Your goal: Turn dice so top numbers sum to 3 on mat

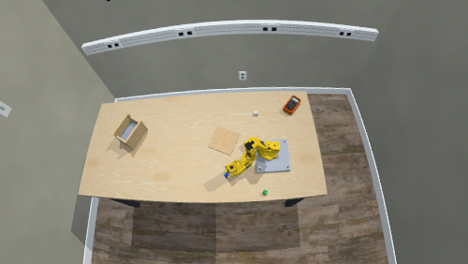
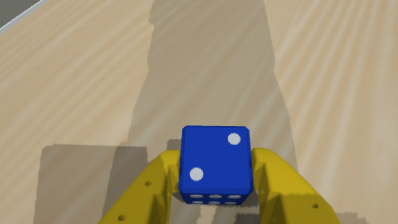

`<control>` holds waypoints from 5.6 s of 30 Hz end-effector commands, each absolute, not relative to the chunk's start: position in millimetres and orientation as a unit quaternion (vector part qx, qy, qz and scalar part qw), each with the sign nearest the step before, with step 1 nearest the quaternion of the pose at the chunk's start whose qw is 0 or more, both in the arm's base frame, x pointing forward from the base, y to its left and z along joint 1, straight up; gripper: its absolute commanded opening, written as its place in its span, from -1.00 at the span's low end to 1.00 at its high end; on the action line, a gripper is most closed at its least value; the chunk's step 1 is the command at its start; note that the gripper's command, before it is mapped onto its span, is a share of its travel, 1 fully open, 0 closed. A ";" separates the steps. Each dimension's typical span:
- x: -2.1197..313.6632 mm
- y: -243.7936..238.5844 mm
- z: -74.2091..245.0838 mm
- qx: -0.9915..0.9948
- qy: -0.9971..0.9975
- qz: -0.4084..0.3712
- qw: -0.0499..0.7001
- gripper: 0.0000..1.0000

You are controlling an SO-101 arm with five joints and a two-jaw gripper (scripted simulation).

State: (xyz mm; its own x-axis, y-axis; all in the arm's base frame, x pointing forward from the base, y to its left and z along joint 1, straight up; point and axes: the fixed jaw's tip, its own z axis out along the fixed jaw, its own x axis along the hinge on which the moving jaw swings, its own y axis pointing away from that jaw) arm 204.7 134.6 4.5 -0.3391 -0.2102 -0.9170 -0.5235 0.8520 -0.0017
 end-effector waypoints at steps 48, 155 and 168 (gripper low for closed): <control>207.5 138.5 46.3 -0.233 0.800 0.149 0.532 -0.41; 237.2 151.7 137.3 -0.578 0.655 -0.081 0.480 -0.44; 223.0 139.2 134.8 -0.741 0.570 -0.125 0.331 -0.44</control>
State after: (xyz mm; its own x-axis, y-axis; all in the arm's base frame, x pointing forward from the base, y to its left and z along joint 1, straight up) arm 226.8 142.5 133.2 0.2621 -0.9197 -0.2923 -0.7223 0.0139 -0.6915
